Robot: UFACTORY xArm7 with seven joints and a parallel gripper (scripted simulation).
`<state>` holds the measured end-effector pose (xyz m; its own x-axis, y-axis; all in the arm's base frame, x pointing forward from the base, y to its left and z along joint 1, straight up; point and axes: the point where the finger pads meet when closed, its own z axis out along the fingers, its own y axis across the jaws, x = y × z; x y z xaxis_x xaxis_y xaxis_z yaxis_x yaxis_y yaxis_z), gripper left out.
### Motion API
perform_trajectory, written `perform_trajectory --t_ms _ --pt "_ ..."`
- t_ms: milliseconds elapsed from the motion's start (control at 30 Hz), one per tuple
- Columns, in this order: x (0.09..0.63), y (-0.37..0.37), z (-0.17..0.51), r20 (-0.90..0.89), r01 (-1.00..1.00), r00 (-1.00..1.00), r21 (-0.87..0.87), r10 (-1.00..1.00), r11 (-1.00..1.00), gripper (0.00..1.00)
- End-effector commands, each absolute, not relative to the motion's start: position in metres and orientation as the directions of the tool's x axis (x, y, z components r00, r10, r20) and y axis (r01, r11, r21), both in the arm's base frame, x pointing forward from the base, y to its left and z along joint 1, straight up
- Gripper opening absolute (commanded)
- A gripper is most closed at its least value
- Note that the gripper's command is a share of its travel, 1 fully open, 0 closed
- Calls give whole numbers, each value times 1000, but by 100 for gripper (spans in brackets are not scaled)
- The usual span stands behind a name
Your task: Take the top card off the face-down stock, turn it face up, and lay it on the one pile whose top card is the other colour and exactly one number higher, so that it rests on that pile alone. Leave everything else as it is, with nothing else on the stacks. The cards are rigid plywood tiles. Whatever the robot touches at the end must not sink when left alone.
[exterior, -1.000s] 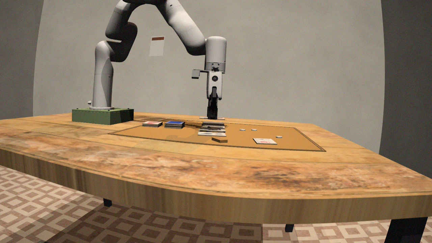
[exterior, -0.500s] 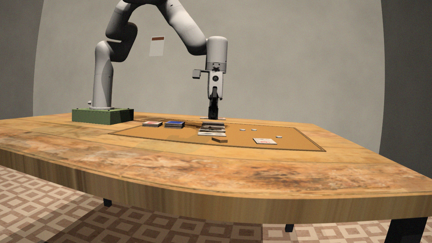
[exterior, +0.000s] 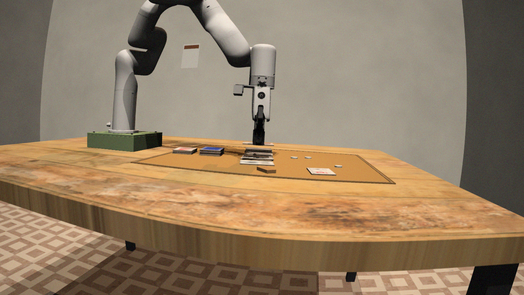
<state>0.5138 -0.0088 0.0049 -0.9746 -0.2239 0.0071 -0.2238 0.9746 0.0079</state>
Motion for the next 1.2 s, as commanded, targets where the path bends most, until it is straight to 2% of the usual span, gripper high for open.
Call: perform_trajectory --t_ms 0,1167 --pt "516 -9 5 3 -224 -975 6 -224 975 74" --pt "517 -7 -25 3 -224 -975 6 -224 975 74"
